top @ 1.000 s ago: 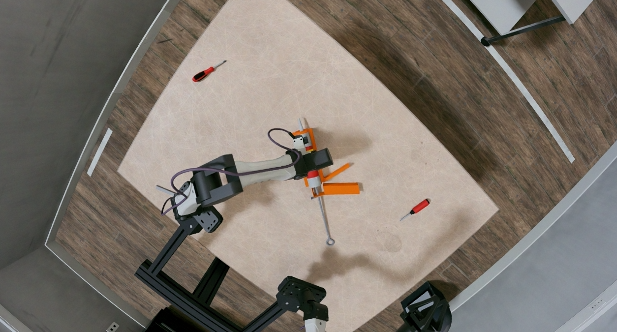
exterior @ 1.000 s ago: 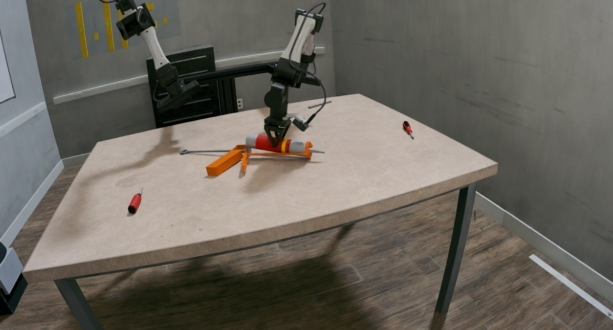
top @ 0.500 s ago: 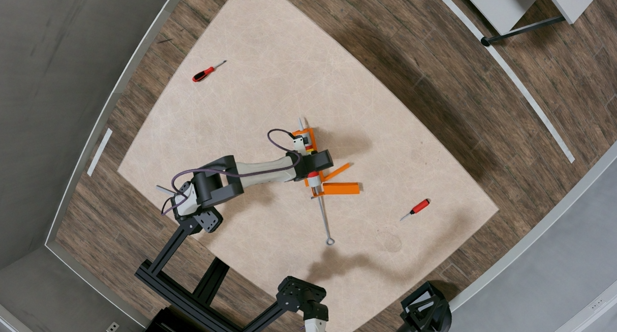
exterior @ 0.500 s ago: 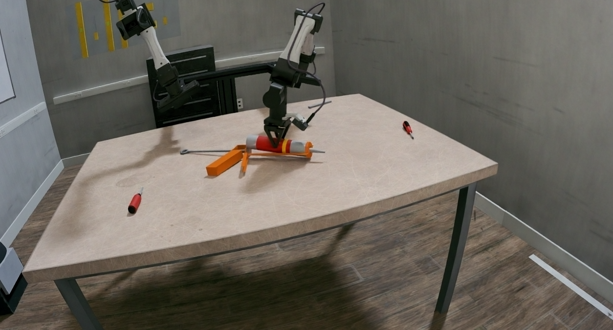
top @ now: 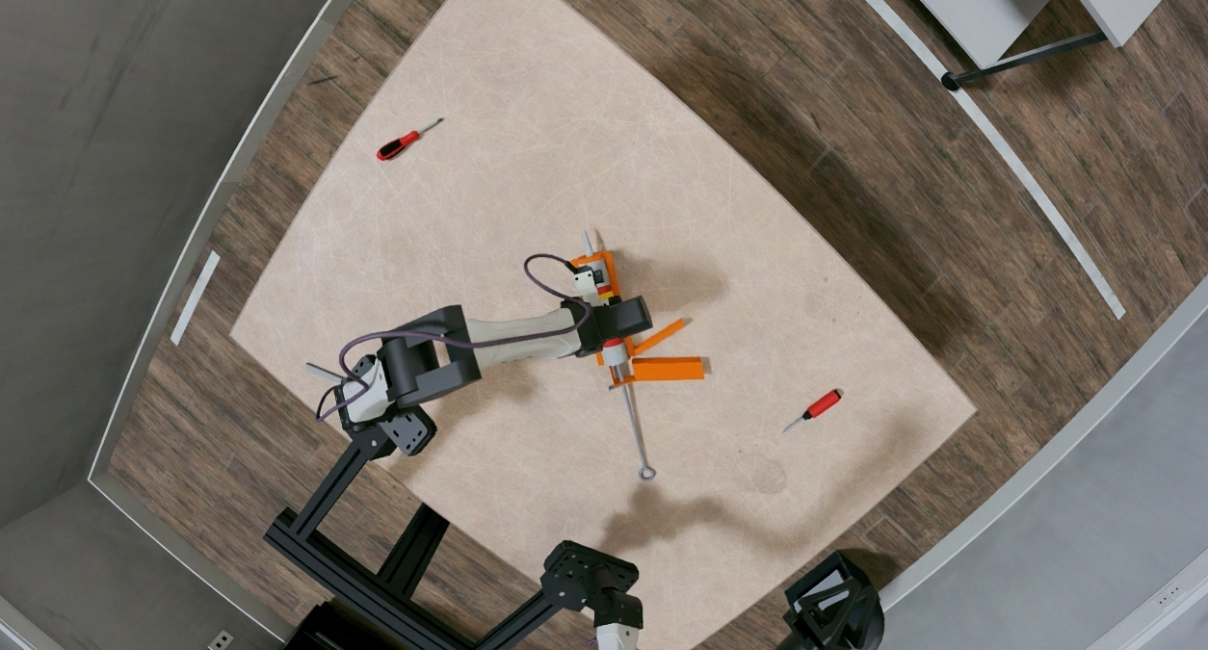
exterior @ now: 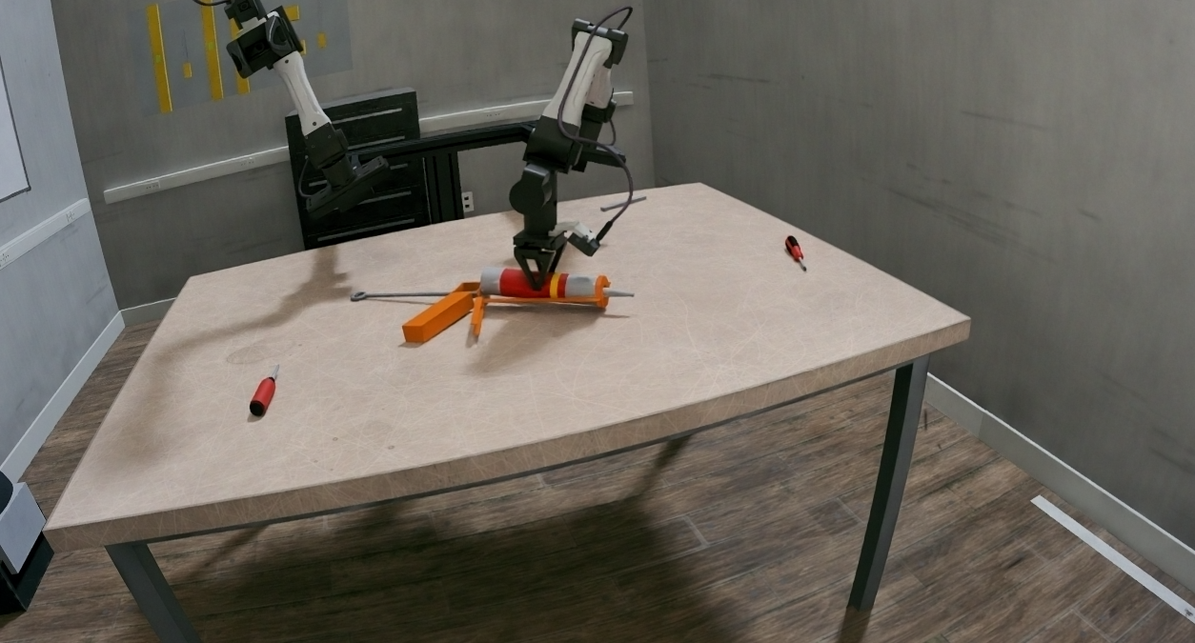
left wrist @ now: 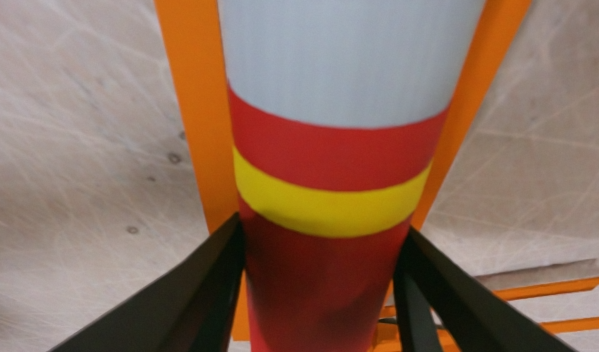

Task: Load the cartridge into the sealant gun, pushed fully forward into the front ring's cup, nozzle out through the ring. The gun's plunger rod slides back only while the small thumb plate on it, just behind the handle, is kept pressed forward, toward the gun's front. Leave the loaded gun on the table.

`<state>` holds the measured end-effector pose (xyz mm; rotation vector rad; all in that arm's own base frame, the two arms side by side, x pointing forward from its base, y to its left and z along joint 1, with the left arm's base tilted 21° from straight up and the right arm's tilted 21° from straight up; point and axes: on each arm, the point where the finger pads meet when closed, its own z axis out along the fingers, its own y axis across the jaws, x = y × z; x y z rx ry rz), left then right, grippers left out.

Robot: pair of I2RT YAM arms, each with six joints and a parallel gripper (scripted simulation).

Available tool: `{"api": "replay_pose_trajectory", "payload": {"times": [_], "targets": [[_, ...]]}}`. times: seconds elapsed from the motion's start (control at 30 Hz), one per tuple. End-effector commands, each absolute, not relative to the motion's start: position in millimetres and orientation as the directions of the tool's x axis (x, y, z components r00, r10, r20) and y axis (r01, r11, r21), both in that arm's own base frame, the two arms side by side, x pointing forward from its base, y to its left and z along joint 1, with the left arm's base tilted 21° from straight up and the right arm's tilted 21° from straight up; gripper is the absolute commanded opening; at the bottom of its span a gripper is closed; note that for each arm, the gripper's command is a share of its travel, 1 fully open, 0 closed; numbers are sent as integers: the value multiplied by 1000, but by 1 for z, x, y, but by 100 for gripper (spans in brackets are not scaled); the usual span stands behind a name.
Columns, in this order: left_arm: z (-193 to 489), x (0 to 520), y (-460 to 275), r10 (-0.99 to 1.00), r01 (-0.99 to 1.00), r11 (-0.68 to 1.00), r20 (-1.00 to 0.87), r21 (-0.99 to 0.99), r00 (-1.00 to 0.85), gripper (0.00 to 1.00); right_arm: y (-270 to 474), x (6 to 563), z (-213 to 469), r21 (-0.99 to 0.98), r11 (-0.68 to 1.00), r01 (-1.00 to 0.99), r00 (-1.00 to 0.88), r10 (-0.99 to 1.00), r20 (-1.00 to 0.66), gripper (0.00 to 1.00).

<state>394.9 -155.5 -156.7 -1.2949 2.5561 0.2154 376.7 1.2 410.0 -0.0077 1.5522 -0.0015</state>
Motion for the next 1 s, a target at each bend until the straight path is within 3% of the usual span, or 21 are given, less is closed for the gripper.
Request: {"api": "replay_pose_trajectory", "payload": {"times": [0.0, 0.17, 0.73, 0.97], "targets": [[-146, 411, -177, -754, -791, 610, -350, -59, -555, 0, 8, 374, 432, -3, 1000, -26, 75, -1, -997, 51], [-162, 394, -166, -737, -791, 612, -369, -8, -567, 0, 8, 374, 432, -3, 1000, -26, 75, -1, -997, 51], [-137, 410, -180, -742, -779, 625, -345, -48, -574, 0, 8, 374, 432, -3, 1000, -26, 75, -1, -997, 51], [-161, 392, -166, -728, -796, 604, -376, 45, -573, 0, 8, 374, 432, -3, 1000, -26, 75, -1, -997, 51]]}}
